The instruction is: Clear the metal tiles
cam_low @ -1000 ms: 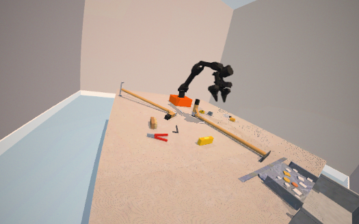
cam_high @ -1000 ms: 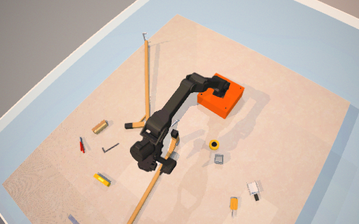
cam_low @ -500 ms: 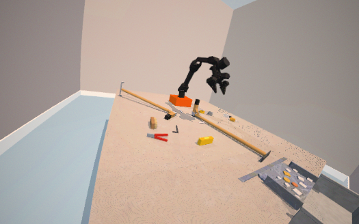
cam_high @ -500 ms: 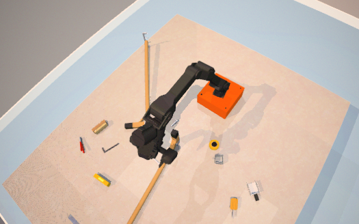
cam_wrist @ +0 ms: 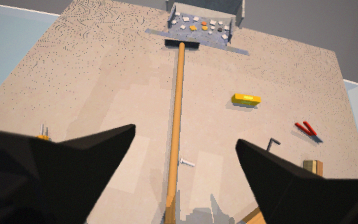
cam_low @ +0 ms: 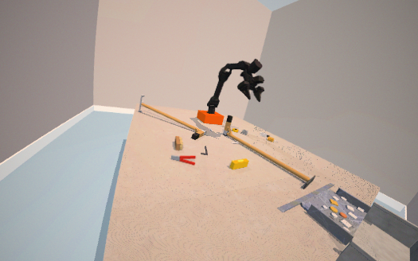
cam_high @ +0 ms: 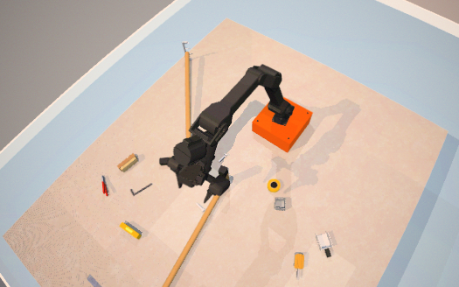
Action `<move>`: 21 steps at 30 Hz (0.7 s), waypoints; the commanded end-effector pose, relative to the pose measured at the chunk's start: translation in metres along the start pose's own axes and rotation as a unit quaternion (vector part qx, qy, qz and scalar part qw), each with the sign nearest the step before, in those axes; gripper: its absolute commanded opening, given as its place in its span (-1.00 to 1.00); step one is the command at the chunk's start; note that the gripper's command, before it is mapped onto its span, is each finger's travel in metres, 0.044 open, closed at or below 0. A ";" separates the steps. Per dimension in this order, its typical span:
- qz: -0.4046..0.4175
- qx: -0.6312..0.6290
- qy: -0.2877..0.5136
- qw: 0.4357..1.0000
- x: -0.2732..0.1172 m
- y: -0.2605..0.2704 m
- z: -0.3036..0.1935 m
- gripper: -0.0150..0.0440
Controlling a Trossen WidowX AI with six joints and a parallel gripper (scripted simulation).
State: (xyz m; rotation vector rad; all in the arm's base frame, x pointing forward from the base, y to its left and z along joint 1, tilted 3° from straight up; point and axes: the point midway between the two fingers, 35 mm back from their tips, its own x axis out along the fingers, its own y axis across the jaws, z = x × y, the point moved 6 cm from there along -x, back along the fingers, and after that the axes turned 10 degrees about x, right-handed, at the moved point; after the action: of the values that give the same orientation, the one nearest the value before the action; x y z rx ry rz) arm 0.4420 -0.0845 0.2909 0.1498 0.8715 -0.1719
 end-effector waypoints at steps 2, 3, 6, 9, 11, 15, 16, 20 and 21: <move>0.004 0.004 -0.018 1.000 -0.018 -0.001 -0.003 1.00; 0.004 0.005 -0.022 1.000 -0.021 -0.002 -0.003 1.00; 0.005 0.006 -0.032 0.999 -0.031 -0.003 -0.005 1.00; 0.006 0.007 -0.043 0.999 -0.040 -0.004 -0.007 1.00; 0.007 0.008 -0.050 0.999 -0.046 -0.004 -0.008 1.00; 0.008 0.010 -0.065 0.998 -0.059 -0.005 -0.012 1.00; 0.009 0.010 -0.068 0.998 -0.062 -0.006 -0.013 1.00; 0.010 0.012 -0.083 0.996 -0.074 -0.006 -0.017 1.00; 0.011 0.012 -0.086 0.996 -0.077 -0.007 -0.018 1.00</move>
State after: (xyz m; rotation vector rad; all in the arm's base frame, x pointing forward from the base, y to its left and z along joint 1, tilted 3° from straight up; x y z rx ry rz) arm 0.3891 -0.0821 0.3332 0.1589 0.7190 -0.1744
